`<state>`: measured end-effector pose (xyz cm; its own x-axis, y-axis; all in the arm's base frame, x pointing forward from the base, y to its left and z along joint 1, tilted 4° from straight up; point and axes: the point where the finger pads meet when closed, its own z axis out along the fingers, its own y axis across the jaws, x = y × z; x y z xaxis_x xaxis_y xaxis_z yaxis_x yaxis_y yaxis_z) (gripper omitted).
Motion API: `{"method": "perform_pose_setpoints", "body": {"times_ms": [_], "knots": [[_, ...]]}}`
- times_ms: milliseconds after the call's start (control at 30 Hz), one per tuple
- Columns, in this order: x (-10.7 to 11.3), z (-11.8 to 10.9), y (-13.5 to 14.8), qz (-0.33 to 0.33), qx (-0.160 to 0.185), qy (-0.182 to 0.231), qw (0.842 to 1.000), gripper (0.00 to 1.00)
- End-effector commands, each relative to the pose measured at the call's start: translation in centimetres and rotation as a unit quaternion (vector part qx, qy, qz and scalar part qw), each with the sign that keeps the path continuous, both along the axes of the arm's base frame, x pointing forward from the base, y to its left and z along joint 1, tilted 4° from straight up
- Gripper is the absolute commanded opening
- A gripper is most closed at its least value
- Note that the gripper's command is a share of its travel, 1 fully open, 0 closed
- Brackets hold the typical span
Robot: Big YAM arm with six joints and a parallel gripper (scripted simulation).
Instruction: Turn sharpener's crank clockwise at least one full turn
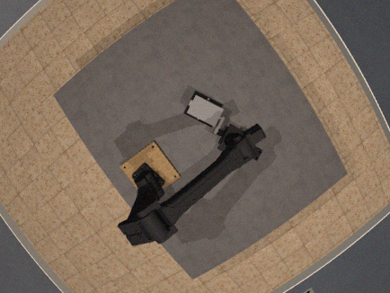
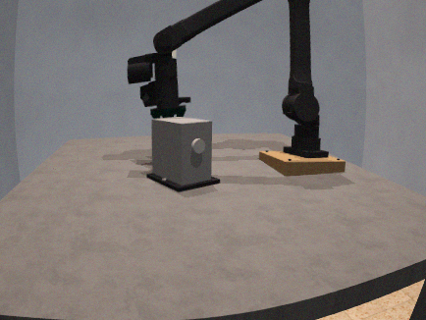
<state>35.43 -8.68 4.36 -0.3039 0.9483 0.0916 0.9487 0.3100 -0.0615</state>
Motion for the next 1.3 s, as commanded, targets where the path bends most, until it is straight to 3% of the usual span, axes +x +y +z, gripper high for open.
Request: {"method": "perform_pose_setpoints", "body": {"times_ms": [0, 633, 1267], "knots": [[2.3, 3.2, -0.7, 0.004, -0.007, -0.033, 0.999, 0.15], [3.1, 5.7, 0.3, 0.001, -0.008, -0.033, 0.999, 0.15], [4.5, 6.0, 1.0, 0.001, -0.002, -0.017, 1.000, 0.15]]}}
